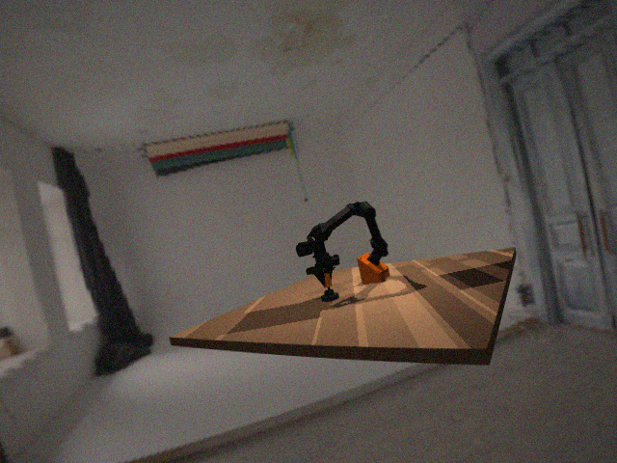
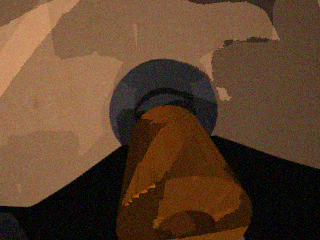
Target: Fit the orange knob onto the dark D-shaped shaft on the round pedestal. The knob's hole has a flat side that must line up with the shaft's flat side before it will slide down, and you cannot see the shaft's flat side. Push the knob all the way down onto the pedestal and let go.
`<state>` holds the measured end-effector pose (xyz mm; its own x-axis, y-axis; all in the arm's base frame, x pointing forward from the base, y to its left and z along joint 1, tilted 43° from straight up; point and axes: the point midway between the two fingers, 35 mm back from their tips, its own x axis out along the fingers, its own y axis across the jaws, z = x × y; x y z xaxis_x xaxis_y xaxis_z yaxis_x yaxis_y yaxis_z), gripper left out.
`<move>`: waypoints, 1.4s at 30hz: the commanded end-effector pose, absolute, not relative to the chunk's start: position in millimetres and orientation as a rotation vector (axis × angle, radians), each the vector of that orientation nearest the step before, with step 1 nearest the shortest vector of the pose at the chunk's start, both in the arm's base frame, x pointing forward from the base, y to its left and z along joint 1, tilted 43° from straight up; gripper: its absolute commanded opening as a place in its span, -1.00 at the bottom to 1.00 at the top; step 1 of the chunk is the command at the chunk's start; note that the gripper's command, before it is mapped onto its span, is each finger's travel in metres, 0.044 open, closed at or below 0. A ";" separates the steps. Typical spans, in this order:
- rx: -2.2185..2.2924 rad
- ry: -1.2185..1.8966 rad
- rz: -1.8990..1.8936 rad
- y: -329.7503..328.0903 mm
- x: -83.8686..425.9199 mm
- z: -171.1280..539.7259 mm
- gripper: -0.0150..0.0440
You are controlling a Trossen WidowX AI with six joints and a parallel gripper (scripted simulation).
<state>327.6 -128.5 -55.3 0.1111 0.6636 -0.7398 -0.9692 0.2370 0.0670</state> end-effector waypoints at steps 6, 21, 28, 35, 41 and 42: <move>-0.515 0.745 1.270 -131.4 331.7 -51.8 -0.49; -0.515 0.745 1.270 -130.5 330.7 -55.6 -0.49; -0.515 0.745 1.270 -130.4 327.3 -54.8 -0.49; -0.515 0.745 1.270 -131.7 327.8 -52.3 -0.49; -0.515 0.745 1.270 -131.6 329.7 -51.9 -0.49; -0.515 0.745 1.270 -131.6 330.1 -52.0 -0.49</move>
<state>327.7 -128.9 -54.7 0.1122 0.6639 -0.7394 -0.9692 0.2373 0.0659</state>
